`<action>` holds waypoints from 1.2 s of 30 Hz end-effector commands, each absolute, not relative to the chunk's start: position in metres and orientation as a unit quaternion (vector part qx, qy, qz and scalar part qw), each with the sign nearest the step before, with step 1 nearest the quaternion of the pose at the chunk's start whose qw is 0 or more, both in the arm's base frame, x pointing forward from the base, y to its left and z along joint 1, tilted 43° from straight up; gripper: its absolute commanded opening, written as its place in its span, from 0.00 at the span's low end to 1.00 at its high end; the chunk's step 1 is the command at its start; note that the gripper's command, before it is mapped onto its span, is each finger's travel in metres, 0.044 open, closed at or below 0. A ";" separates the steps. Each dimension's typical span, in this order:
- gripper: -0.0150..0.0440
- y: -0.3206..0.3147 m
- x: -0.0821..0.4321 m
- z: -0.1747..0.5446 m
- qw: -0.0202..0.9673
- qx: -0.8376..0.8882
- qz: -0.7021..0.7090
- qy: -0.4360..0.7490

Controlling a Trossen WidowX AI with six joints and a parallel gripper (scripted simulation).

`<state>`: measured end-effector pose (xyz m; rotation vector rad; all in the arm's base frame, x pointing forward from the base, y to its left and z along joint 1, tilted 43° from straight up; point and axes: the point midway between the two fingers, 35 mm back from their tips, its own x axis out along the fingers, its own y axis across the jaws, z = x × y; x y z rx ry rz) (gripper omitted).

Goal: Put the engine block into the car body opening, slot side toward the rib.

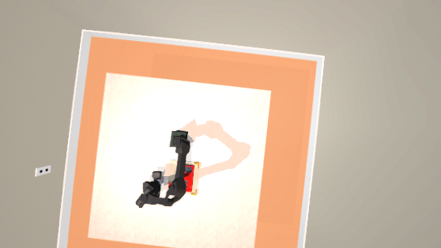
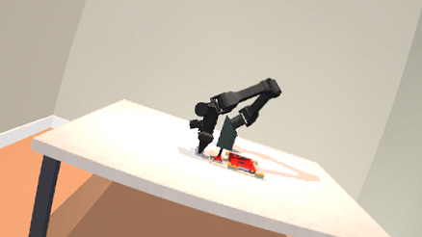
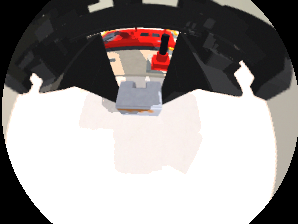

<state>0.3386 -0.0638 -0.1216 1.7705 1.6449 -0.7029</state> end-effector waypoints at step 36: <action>0.25 -0.135 0.329 -0.041 0.308 0.669 -0.269 0.620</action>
